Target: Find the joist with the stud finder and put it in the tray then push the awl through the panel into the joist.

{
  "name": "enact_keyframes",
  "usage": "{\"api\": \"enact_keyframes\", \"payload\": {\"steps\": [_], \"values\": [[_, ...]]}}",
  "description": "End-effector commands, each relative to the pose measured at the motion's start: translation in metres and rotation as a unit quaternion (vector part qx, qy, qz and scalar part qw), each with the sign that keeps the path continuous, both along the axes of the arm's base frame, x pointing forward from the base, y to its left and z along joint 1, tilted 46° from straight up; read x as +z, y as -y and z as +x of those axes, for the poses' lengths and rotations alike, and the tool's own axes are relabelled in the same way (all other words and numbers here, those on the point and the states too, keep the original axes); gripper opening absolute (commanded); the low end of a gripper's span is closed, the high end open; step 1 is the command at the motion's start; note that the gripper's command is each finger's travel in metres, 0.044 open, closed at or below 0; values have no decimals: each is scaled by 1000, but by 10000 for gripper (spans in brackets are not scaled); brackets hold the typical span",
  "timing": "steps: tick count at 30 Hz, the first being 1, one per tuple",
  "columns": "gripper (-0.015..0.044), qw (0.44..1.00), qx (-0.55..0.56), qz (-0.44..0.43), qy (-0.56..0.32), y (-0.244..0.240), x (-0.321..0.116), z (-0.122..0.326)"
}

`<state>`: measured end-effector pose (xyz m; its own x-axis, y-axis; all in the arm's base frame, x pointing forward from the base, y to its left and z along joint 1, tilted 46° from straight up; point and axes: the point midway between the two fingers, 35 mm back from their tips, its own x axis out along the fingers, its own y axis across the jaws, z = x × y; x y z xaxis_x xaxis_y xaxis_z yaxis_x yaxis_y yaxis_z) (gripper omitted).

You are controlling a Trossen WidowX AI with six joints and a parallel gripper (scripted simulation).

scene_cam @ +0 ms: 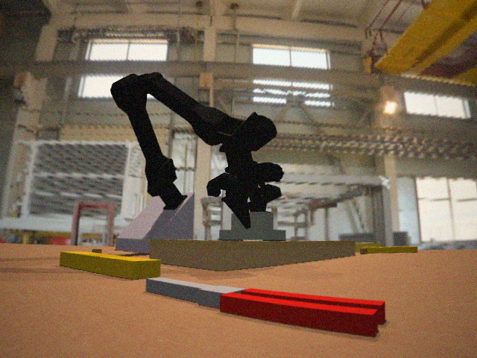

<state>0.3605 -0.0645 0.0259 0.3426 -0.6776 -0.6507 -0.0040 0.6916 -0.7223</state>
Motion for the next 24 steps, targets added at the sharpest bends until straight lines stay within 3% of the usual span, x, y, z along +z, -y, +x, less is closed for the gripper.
{"api": "enact_keyframes", "payload": {"steps": [1, 24], "values": [[0, 1000, -2, -1, 0, 8, 8, -1], [0, 1000, -2, -1, 0, 38, 39, 0]]}}
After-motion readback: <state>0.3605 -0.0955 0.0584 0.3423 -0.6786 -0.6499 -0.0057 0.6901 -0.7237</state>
